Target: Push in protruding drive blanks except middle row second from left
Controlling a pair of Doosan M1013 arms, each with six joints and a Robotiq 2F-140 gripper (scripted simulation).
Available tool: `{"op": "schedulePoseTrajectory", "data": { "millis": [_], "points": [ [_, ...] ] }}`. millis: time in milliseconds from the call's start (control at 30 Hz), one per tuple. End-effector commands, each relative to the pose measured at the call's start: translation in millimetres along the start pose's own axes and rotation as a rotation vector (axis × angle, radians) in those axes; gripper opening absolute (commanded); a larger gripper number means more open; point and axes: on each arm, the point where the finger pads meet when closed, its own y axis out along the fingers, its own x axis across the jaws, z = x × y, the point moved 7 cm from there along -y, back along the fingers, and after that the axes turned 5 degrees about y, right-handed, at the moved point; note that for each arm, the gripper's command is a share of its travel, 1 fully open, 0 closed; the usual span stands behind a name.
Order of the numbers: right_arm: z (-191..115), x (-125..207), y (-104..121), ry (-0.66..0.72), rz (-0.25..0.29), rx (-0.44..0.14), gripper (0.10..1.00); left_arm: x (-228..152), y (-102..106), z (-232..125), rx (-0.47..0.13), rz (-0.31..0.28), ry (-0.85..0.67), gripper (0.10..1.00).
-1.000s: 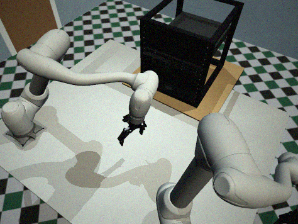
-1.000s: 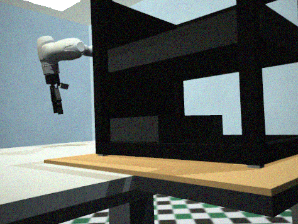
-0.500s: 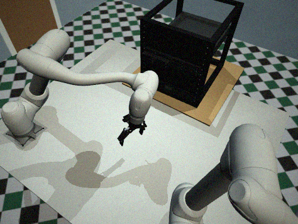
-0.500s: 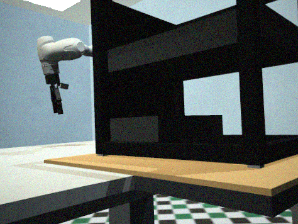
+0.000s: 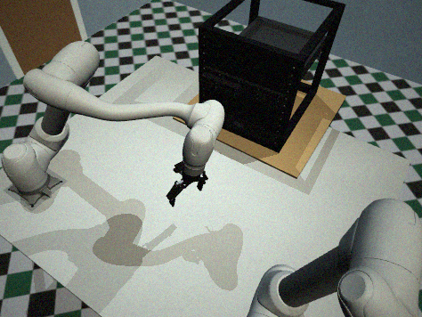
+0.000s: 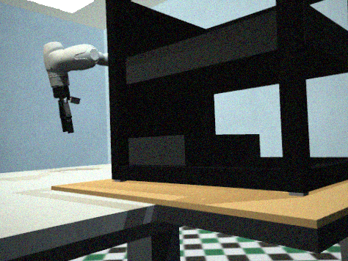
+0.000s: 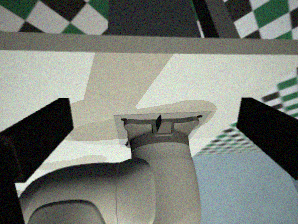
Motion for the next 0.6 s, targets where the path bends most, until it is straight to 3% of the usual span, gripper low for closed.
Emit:
{"op": "schedulePoseTrajectory", "data": {
  "millis": [0,267,567],
  "points": [
    [-0.2,15.7,5.9,-0.017,0.042,-0.032,1.0,0.0,-1.1,0.1,-0.001,-0.001,0.0,1.0],
    [-2.1,31.1,13.2,-0.035,0.093,-0.063,1.0,0.0,-1.1,0.1,-0.001,-0.001,0.0,1.0],
    [-2.5,34.2,14.7,-0.039,0.104,-0.069,1.0,0.0,-1.1,0.1,-0.001,-0.001,0.0,1.0]
  ]
}}
